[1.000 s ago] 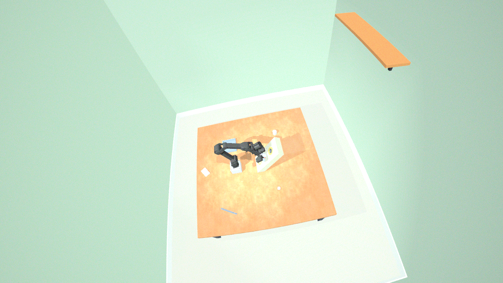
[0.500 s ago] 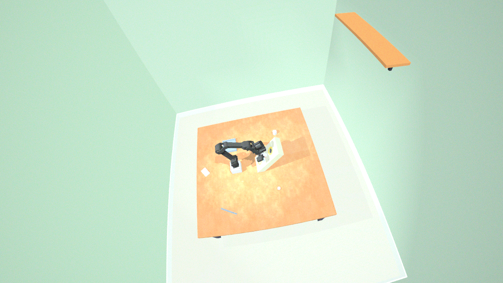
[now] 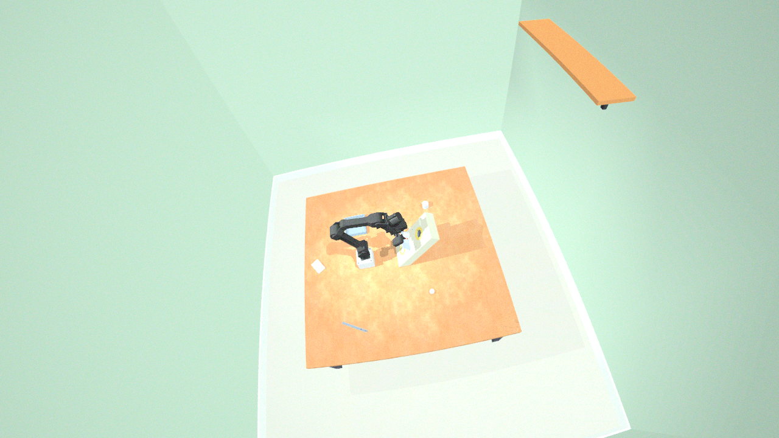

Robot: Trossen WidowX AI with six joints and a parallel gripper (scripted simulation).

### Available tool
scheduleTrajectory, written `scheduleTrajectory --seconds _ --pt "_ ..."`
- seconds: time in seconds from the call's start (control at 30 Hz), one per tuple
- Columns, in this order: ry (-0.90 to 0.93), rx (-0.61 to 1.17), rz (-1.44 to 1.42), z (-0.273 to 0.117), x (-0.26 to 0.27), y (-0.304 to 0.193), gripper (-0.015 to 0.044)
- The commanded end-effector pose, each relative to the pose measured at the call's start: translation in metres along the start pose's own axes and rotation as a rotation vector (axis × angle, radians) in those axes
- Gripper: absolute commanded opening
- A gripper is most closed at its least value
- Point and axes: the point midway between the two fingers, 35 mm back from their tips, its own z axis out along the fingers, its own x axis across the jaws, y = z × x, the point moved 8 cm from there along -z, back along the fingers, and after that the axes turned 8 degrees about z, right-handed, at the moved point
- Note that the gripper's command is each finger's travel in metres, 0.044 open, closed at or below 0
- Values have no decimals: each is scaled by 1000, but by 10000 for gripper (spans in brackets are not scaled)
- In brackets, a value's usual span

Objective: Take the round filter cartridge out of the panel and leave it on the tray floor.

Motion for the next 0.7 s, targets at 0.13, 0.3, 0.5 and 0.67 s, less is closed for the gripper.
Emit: scheduleTrajectory --seconds 0.13,0.3,0.5,0.67 --pt "3 -8 -2 -29 2 -1 0" --pt "4 -3 0 -25 18 -1 0" --pt "5 1 1 -21 38 -2 0" --pt "6 0 2 -19 55 -4 0"
